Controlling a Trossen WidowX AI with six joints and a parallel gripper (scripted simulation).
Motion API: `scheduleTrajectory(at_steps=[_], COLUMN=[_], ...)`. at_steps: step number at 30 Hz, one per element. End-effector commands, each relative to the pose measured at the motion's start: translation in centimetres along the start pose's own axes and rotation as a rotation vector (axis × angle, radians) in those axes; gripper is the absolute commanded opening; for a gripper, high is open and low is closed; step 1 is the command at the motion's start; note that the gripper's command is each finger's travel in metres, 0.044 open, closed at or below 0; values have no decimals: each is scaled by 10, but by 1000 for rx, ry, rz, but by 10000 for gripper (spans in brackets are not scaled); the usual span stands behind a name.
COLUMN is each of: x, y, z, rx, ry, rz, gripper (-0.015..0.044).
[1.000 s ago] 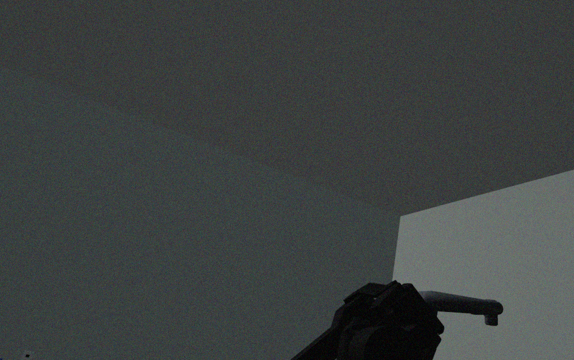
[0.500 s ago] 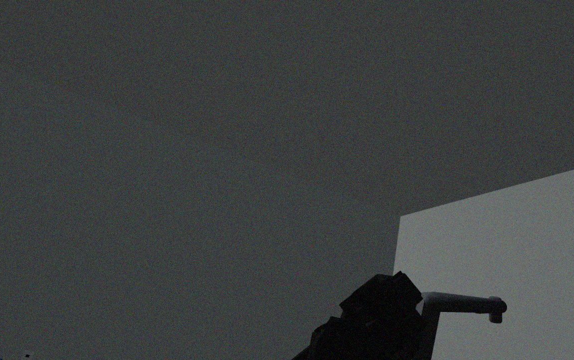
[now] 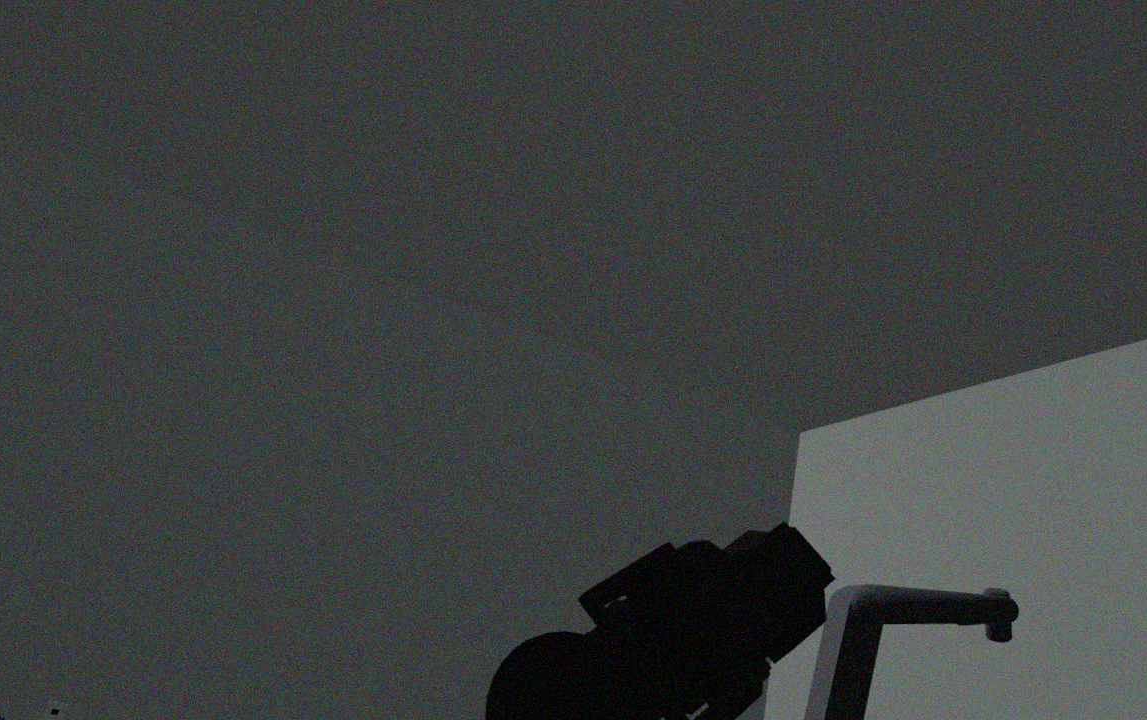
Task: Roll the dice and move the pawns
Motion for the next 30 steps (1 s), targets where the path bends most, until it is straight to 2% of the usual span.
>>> scheduleTrajectory(at_steps=[1,8,15,23,30], x=[-4,-11,-13,-23,-31], y=[9,16,16,5,-5], z=[-22,-60,-64,-61,-60], rx=[-134,-340,-359,-354,-348], ry=[-8,-9,-25,-176,-243], rz=[2,7,-8,-226,-449], gripper=[0,0,0,0,0])
Point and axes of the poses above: the point midway between the two fingers, 35 mm back from their tips, its own x axis back along the fingers, its own z axis across the jaws, y = z × x, the point moved 5 cm from there along x, back along the fingers, and after that the axes turned 2 degrees about x, right-handed, at the moved point
